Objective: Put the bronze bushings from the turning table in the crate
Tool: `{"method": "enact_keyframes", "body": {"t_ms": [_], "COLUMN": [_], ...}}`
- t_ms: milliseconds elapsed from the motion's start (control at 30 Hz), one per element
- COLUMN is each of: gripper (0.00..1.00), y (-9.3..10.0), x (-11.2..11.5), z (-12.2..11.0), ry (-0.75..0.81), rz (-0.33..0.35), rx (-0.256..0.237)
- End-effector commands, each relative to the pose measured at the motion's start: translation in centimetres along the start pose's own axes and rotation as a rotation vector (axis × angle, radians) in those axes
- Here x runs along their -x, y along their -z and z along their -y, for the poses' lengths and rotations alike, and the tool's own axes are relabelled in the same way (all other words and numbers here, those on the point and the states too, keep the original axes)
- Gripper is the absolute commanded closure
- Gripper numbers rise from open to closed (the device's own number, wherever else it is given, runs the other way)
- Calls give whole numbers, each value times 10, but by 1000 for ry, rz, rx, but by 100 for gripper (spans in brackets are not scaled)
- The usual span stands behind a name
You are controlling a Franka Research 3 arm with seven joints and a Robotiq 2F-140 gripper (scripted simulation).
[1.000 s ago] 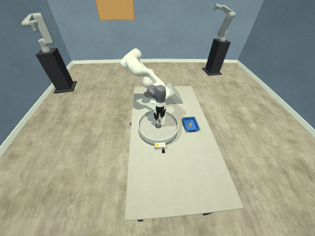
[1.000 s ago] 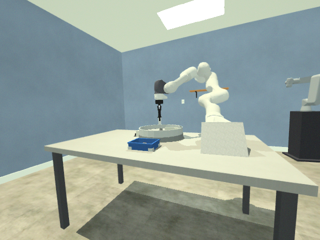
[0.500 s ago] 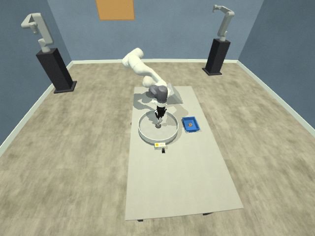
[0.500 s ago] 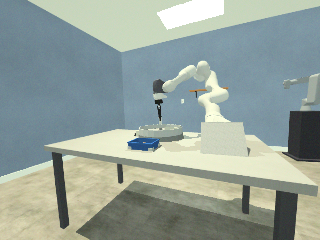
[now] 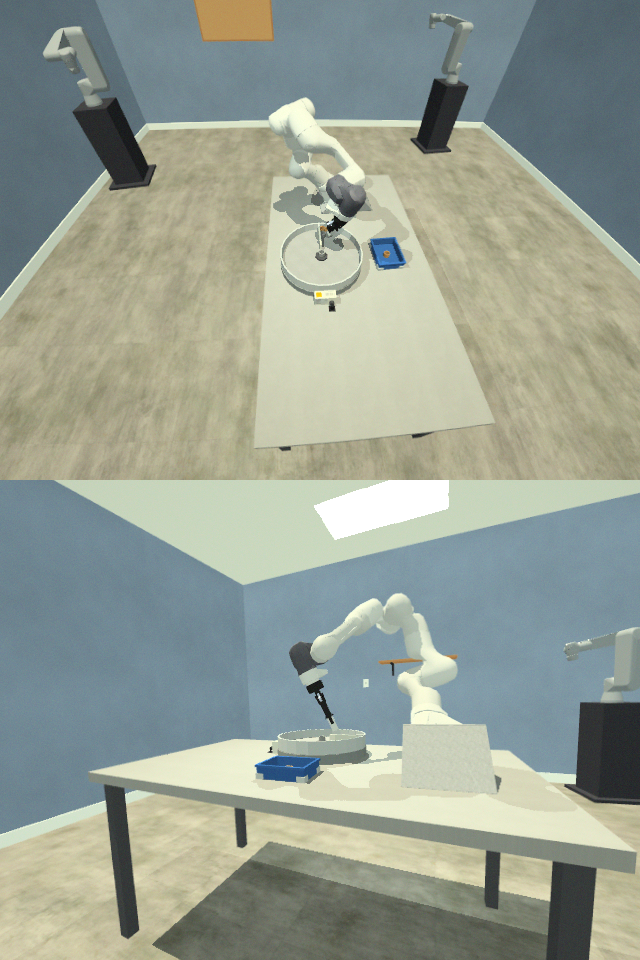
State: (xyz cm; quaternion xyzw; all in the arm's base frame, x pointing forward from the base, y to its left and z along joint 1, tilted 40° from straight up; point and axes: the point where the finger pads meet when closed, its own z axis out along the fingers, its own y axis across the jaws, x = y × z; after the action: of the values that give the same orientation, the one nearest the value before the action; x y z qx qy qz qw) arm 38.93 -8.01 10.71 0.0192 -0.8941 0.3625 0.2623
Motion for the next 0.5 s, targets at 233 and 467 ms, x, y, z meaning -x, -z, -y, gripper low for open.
{"method": "enact_keyframes", "body": {"t_ms": [233, 467], "gripper": [94, 94], "y": [-17, -17], "x": [-50, -50], "z": [-34, -34], "ry": [33, 33], "rz": [-274, -274], "rx": [2, 2]}}
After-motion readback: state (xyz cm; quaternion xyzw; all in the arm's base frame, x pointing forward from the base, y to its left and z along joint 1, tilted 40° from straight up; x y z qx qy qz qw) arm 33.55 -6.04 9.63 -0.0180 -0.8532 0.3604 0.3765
